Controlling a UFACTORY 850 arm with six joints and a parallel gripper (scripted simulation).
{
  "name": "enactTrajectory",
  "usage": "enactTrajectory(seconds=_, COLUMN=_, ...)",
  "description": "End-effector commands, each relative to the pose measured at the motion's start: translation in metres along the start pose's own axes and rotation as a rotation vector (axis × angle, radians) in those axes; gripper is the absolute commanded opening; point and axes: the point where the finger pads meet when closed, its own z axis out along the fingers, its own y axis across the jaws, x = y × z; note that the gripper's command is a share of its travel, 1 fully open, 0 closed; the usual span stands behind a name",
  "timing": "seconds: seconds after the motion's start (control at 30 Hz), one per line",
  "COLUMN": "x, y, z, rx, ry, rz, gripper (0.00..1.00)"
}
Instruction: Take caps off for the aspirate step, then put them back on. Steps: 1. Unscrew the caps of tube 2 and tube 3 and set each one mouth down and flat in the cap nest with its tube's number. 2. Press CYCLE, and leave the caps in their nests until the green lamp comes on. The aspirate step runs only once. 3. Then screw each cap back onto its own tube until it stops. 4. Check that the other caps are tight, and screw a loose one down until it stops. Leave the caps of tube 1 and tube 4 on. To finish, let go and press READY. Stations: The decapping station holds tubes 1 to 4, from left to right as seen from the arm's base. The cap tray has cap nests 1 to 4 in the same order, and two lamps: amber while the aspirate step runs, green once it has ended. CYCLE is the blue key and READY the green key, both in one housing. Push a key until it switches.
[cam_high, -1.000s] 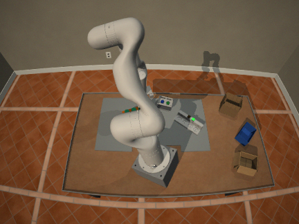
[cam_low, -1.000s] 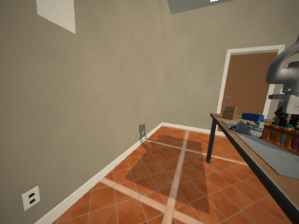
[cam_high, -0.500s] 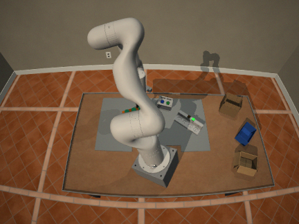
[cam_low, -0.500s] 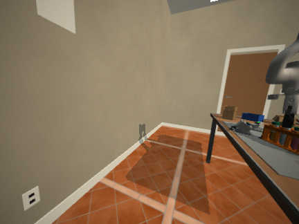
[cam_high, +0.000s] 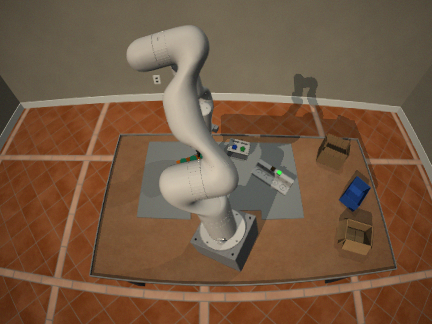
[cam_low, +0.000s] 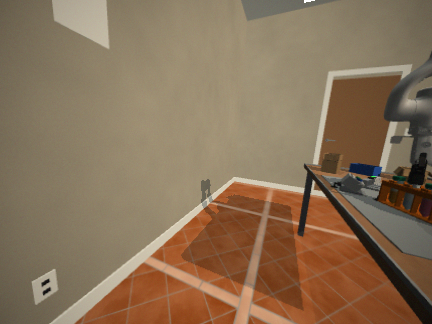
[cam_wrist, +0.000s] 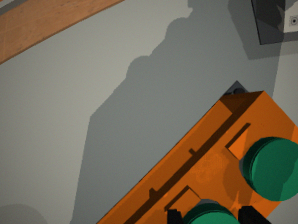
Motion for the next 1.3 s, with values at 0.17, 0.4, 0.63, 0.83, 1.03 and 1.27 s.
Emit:
enactTrajectory(seconds=0.17, x=0.0002, y=-0.0002, z=0.0, rx=0.018, ry=0.031, rz=-0.004, gripper=0.0)
enactTrajectory(seconds=0.4, x=0.0002, y=-0.0002, z=0.0002, rx=0.02, ry=0.03, rz=0.146, gripper=0.0)
enactTrajectory(seconds=0.63, x=0.0002, y=-0.0002, z=0.0006, rx=0.025, ry=0.026, rz=0.496, gripper=0.0)
enactTrajectory(seconds=0.83, x=0.0002, y=-0.0002, z=0.0008, rx=0.029, ry=0.023, rz=0.796, gripper=0.0)
enactTrajectory(seconds=1.03, x=0.0002, y=-0.0002, z=0.001, rx=0.032, ry=0.02, rz=0.996, gripper=0.0)
enactTrajectory(seconds=1.27, x=0.0002, y=-0.0002, z=0.0013, rx=0.037, ry=0.016, rz=1.34, gripper=0.0)
